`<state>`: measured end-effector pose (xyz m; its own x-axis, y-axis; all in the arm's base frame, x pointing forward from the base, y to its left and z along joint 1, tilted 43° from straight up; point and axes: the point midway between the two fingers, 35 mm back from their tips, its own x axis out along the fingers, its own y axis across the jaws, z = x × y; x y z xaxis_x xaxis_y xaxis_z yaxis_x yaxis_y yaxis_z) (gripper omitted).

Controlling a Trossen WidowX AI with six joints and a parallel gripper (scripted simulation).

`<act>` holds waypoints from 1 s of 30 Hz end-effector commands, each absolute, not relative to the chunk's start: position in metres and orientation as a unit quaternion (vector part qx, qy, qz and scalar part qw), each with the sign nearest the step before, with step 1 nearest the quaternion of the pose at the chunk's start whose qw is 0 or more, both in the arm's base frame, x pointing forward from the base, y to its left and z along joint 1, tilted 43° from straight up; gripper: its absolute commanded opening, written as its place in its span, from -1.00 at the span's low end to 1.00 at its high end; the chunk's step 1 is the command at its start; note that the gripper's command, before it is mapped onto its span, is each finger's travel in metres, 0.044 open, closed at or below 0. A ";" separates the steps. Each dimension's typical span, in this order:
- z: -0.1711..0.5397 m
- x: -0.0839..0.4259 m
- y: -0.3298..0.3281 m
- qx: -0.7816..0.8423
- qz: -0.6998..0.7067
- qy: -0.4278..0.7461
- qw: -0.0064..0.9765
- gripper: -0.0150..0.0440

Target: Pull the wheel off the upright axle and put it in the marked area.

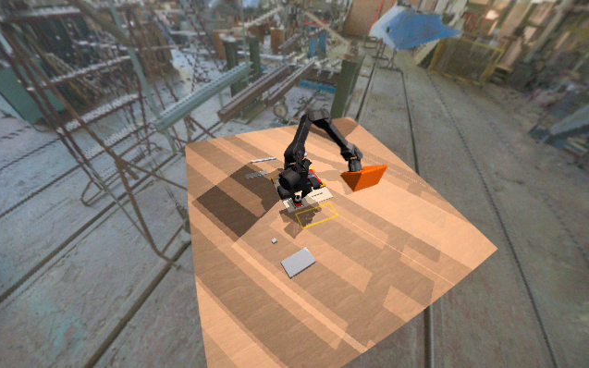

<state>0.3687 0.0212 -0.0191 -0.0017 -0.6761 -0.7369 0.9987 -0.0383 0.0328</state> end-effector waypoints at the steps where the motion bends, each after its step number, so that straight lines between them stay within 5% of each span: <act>1: -0.019 0.369 0.020 0.302 -0.655 0.267 0.639 -0.23; 4: -0.018 0.370 0.021 0.302 -0.655 0.267 0.639 -0.49; 30: -0.012 0.370 0.027 0.301 -0.655 0.267 0.640 -0.49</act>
